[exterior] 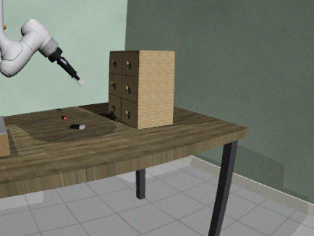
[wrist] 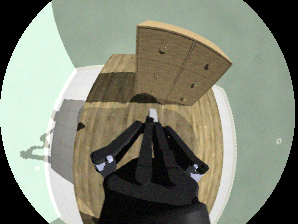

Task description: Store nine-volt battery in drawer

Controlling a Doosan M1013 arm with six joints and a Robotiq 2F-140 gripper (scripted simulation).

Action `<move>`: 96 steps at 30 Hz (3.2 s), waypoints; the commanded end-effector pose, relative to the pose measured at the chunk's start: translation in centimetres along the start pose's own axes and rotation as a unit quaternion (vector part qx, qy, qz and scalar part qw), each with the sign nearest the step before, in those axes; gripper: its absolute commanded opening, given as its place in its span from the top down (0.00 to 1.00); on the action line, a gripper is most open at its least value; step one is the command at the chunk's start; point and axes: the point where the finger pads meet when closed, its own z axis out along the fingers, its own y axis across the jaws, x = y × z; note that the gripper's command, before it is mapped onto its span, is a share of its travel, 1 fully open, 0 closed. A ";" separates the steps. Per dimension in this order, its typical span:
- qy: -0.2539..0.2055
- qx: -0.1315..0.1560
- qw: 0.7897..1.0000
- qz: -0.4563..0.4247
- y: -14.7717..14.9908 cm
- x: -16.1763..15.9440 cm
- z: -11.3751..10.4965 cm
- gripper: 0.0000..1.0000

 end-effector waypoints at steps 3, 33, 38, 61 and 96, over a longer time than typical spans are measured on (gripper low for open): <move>-0.053 -0.010 0.999 -0.001 -0.1 0.0 -0.5 1.00; -0.304 -0.008 0.953 0.001 -0.3 -0.1 -6.5 1.00; -0.337 -0.008 0.941 0.001 -0.3 -0.1 -7.3 1.00; -0.378 -0.008 0.926 0.001 -0.3 -0.1 -8.3 1.00; -0.378 -0.008 0.926 0.001 -0.3 -0.1 -8.3 0.00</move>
